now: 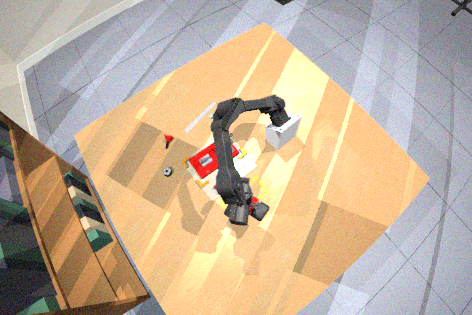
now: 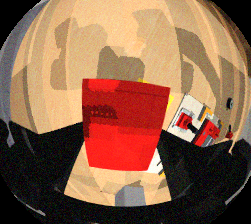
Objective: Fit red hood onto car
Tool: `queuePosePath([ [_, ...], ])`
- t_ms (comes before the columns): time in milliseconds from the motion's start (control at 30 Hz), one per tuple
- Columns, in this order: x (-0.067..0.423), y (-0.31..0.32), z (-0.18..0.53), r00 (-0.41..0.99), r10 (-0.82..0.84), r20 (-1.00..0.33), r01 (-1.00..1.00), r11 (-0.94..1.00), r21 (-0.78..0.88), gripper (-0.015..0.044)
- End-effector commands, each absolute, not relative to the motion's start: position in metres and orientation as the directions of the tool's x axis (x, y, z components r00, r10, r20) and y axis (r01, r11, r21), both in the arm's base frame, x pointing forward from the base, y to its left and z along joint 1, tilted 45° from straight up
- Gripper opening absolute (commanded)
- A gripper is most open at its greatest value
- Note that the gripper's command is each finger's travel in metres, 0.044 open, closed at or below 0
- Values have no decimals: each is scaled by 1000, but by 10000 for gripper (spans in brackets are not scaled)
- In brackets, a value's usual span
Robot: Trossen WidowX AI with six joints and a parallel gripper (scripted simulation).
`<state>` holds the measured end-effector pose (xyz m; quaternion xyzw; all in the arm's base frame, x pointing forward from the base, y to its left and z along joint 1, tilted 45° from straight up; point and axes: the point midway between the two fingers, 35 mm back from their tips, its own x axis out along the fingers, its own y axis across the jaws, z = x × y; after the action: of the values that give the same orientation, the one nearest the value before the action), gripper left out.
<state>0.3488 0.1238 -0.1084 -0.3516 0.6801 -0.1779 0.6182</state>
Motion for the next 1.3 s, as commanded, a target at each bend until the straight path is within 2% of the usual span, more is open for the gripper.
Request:
queuePosePath([
  [0, 352, 117, -101, 9, -697, -717, -251, 692, -677, 0],
  [1267, 365, 10, 17, 24, -679, -734, -61, 731, -679, 0],
])
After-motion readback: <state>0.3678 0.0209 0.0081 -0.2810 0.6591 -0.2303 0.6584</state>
